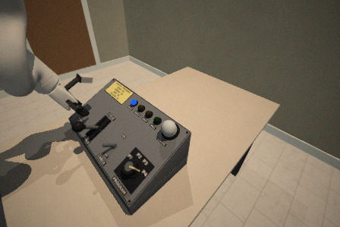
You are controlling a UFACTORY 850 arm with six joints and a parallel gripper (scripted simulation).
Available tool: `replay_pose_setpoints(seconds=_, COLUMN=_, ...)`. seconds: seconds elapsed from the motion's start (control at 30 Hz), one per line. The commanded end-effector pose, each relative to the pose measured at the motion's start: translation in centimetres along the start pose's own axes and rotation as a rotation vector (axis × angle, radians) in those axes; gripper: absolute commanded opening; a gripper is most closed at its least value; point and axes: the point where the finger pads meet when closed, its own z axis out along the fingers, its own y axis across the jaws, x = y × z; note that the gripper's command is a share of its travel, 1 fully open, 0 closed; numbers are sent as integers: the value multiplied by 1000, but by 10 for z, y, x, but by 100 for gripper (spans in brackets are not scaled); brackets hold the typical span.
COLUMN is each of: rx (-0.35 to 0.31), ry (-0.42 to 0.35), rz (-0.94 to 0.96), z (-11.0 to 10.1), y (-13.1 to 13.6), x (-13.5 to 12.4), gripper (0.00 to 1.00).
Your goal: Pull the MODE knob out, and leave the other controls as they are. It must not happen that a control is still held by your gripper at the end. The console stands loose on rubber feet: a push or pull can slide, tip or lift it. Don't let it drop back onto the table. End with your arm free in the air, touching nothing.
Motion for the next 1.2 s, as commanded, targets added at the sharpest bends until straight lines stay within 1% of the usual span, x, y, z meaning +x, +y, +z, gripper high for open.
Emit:
replay_pose_setpoints(seconds=0.0, rx=1, ry=1, rz=1, z=-2, y=0, x=1, gripper=76)
replay_pose_setpoints(seconds=0.1, rx=1, ry=1, rz=1, z=-10, y=0, x=1, gripper=76)
replay_pose_setpoints(seconds=0.17, rx=1, ry=1, rz=1, z=-10, y=0, x=1, gripper=76)
replay_pose_setpoints(seconds=0.2, rx=1, ry=1, rz=1, z=-15, y=0, x=1, gripper=76)
replay_pose_setpoints(seconds=0.3, rx=1, ry=1, rz=1, z=-34, y=0, x=1, gripper=76)
replay_pose_setpoints(seconds=0.5, rx=1, ry=1, rz=1, z=-80, y=0, x=1, gripper=76)
replay_pose_setpoints(seconds=0.53, rx=1, ry=1, rz=1, z=-80, y=0, x=1, gripper=76)
replay_pose_setpoints(seconds=0.67, rx=1, ry=1, rz=1, z=-105, y=0, x=1, gripper=76)
replay_pose_setpoints(seconds=0.73, rx=1, ry=1, rz=1, z=-105, y=0, x=1, gripper=76)
replay_pose_setpoints(seconds=0.83, rx=1, ry=1, rz=1, z=-118, y=0, x=1, gripper=76)
replay_pose_setpoints(seconds=0.93, rx=1, ry=1, rz=1, z=-125, y=0, x=1, gripper=76)
replay_pose_setpoints(seconds=1.17, rx=1, ry=1, rz=1, z=-127, y=0, x=1, gripper=76)
